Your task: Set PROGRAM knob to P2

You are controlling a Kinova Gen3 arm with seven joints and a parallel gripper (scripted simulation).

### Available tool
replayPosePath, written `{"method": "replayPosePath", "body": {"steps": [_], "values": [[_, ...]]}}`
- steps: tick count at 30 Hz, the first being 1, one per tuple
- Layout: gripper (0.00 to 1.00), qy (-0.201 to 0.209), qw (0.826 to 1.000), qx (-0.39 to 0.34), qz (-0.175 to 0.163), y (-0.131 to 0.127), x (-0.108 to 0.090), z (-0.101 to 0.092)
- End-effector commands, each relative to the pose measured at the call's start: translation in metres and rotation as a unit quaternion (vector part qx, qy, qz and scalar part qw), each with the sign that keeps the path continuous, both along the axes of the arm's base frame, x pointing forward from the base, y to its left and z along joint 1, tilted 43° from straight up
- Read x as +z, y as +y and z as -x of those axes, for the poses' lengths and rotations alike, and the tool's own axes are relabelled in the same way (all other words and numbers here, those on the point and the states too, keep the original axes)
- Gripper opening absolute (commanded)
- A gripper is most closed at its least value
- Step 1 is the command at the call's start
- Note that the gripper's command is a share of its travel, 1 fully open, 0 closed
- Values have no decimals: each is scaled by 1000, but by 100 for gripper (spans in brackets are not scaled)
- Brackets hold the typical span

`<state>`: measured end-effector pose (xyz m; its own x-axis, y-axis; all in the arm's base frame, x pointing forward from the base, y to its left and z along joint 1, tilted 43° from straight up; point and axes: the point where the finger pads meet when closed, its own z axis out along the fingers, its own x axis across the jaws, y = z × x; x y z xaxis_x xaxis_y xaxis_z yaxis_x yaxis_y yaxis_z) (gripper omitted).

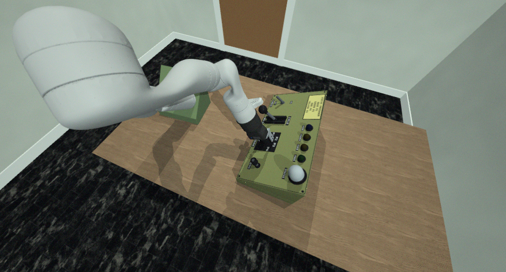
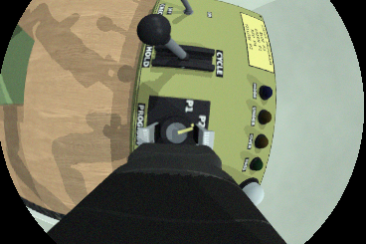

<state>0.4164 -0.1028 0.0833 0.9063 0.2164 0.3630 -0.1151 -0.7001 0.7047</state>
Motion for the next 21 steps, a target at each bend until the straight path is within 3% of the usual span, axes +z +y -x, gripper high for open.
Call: {"method": "replayPosePath", "body": {"steps": [1,12,21], "values": [[100,-1,1000,1,0,1,0,0],[100,-1,1000,1,0,5,4,2],[100,-1,1000,1,0,23,21,13]]}}
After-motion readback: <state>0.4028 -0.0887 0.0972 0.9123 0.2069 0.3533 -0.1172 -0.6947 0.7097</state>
